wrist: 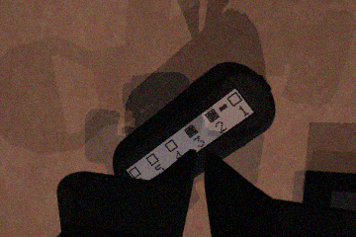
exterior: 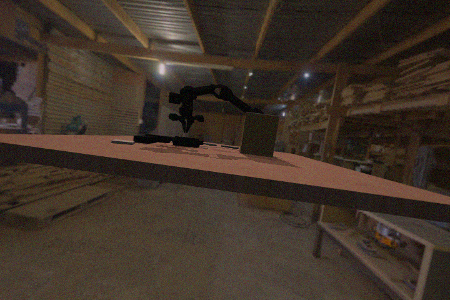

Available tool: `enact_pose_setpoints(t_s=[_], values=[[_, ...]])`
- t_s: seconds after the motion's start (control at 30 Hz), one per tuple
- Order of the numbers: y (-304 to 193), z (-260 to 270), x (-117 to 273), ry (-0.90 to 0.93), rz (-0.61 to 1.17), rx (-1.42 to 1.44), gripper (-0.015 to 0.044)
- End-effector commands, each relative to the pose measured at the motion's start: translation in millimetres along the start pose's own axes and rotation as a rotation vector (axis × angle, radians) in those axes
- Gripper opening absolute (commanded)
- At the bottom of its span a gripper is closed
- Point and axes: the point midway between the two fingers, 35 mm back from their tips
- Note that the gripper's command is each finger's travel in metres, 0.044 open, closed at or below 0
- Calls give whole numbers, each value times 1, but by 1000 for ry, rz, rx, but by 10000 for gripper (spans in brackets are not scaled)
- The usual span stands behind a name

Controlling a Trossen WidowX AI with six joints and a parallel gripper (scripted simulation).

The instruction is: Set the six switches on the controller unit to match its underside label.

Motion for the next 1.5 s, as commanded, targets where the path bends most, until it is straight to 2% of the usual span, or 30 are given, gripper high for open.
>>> enact_pose_setpoints(t_s=[0.0,0.2,1.03,1.13,1.47], values=[[-5,-6,9,9,-82,358,0],[-9,-10,18,-8,-149,663,0],[-9,-11,18,-9,-151,673,0],[-8,-11,18,-5,-143,636,79],[10,-19,12,11,-23,88,341]])
Point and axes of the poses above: the point midway between the two fingers, 35 mm back from their tips, its own x axis back along the fingers, its own z axis across the jaws, y = z × x, and after that the axes turned 11 degrees about x, right-handed
